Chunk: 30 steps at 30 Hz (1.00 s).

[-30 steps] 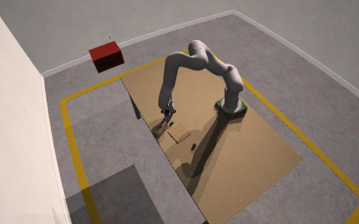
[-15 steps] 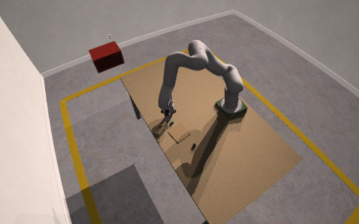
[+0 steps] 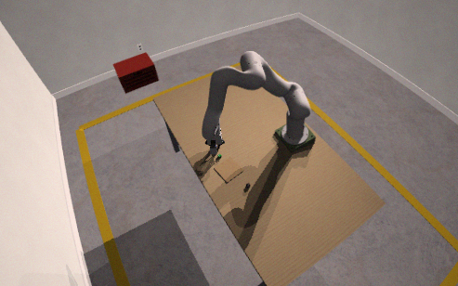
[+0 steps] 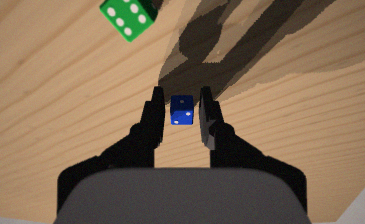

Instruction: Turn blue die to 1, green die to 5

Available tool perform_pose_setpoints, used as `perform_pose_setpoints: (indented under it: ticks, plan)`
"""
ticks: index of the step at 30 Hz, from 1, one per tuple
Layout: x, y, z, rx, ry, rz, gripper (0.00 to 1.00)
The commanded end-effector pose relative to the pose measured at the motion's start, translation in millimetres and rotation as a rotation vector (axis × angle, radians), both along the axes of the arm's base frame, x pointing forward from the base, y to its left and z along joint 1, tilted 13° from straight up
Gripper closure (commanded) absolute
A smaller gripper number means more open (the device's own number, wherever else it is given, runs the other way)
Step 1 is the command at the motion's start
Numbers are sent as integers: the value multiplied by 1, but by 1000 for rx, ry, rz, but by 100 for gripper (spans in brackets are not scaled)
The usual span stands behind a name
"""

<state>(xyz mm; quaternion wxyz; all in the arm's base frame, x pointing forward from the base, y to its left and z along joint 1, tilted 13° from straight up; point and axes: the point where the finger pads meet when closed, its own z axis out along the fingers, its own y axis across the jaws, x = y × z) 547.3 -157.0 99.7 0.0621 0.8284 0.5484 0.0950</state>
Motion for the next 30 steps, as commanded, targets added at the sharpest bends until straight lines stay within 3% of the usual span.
perform_pose_setpoints:
  ticks: [1,2,30]
  plan:
    - [1,0,1,-1,-2,0,64]
    - [1,0,1,-1,-2,0,85]
    - [1,0,1,-1,-2,0,85]
